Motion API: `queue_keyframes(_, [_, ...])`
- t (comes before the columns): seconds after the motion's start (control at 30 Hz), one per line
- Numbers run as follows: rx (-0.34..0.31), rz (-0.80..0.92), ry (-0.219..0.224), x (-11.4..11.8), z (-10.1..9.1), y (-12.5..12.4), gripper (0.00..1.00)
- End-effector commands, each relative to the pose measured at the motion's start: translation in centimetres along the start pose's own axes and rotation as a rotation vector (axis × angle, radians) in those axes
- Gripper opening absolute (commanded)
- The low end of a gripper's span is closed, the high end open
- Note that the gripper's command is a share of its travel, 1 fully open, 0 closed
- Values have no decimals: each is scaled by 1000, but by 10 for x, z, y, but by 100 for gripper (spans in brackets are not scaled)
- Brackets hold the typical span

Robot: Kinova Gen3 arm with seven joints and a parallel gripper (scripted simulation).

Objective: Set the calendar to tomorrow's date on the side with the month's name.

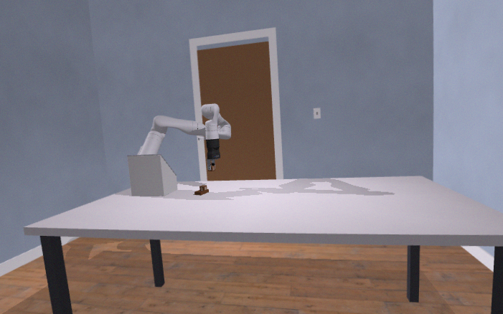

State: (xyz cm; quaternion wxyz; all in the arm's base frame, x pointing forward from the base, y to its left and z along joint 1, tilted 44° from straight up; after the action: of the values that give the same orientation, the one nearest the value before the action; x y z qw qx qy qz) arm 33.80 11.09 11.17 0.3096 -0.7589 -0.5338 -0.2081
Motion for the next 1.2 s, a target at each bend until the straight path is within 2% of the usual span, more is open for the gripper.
queue_keyframes(0.0, [0,2,1,1,0,0,57])
queue_keyframes(0.8, [0,11,1,2,1,0,57])
queue_keyframes(1.17, [0,11,1,2,25,0,57])
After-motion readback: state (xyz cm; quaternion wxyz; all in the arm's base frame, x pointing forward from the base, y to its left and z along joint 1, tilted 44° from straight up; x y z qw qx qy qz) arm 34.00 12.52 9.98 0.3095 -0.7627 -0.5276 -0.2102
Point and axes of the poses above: the point where the finger pads meet when closed, its own z axis out along the fingers, its own x axis across the jaws, y = z × x, the point moved 7 cm from there along -z, back along the fingers, and after that the axes turned 1 degree about z, right-handed, at the moved point
